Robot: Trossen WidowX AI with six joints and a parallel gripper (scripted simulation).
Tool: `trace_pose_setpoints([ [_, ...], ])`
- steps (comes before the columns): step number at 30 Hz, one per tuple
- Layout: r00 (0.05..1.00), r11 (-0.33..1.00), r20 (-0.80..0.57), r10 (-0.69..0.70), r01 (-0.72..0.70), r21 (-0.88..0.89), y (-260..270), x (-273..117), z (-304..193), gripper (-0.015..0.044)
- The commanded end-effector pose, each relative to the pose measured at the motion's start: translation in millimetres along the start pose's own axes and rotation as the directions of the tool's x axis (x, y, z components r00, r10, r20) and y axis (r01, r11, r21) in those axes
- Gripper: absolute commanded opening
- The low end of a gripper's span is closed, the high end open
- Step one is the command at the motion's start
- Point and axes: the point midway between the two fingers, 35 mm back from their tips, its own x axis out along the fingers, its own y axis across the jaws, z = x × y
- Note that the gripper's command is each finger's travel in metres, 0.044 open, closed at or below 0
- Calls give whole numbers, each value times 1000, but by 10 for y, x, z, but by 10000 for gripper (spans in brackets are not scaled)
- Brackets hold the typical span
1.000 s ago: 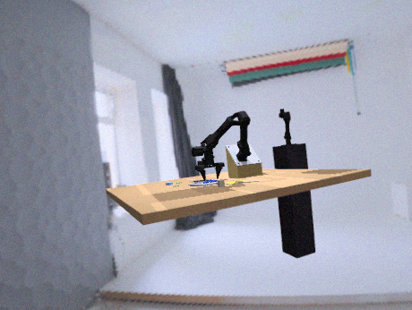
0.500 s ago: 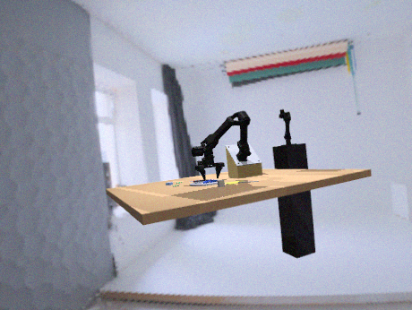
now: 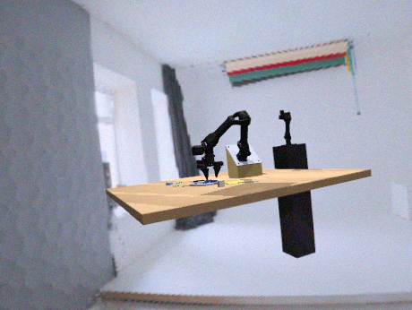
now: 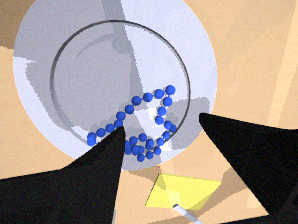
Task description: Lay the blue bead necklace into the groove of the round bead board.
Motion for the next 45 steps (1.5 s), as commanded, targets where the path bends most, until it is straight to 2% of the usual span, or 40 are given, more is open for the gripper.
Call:
trace_pose_setpoints([
  [1,1000,942,0,3,-3,-335,-33,-121,-47,230],
  [5,1000,776,-1,3,-3,-630,-77,-229,-89,125],
  [7,1000,738,-1,3,-3,-675,-85,-247,-96,120],
  [17,1000,738,-1,3,-3,-675,-85,-247,-96,120],
  [23,1000,738,-1,3,-3,-674,-85,-93,-98,120],
  [27,1000,737,2,9,-5,-676,-66,-157,-93,120],
  [45,1000,738,-2,4,-4,-674,-83,130,-99,120],
])
